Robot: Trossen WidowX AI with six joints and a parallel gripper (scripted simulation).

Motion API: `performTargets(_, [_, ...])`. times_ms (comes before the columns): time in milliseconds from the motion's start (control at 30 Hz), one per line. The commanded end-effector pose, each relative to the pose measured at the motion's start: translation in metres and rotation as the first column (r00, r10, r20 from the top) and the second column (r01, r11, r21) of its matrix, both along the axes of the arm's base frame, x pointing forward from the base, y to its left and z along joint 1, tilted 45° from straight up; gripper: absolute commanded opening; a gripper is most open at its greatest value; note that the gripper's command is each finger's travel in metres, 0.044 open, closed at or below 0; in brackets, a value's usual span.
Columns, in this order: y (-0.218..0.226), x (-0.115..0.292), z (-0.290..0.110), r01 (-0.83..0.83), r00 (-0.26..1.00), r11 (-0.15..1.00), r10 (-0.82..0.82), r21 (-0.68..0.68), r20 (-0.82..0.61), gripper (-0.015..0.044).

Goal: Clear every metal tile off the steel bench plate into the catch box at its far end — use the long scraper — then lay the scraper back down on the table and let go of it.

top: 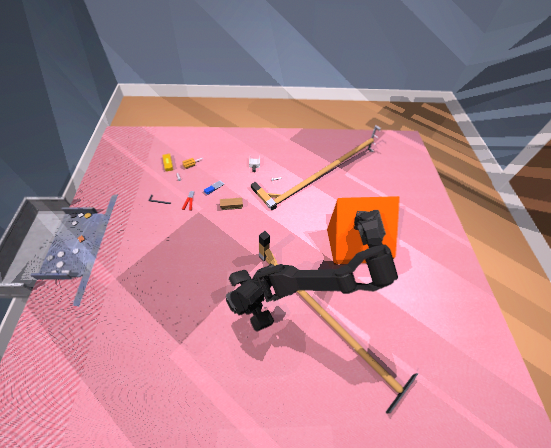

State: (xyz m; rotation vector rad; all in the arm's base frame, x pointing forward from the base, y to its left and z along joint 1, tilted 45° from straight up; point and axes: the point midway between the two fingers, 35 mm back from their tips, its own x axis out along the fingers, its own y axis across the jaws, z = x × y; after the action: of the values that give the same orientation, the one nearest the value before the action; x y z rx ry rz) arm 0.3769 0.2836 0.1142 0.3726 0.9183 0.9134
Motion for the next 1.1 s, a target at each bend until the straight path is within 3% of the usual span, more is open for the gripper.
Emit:
performTargets(0, [0.002, -0.008, 0.001, 0.004, 1.0, 1.0, -0.004, -0.004, -0.004, 0.0])
performTargets(1067, [0.013, -0.059, 0.016, 0.002, 1.0, 1.0, -0.002, -0.014, -0.007, 0.0])
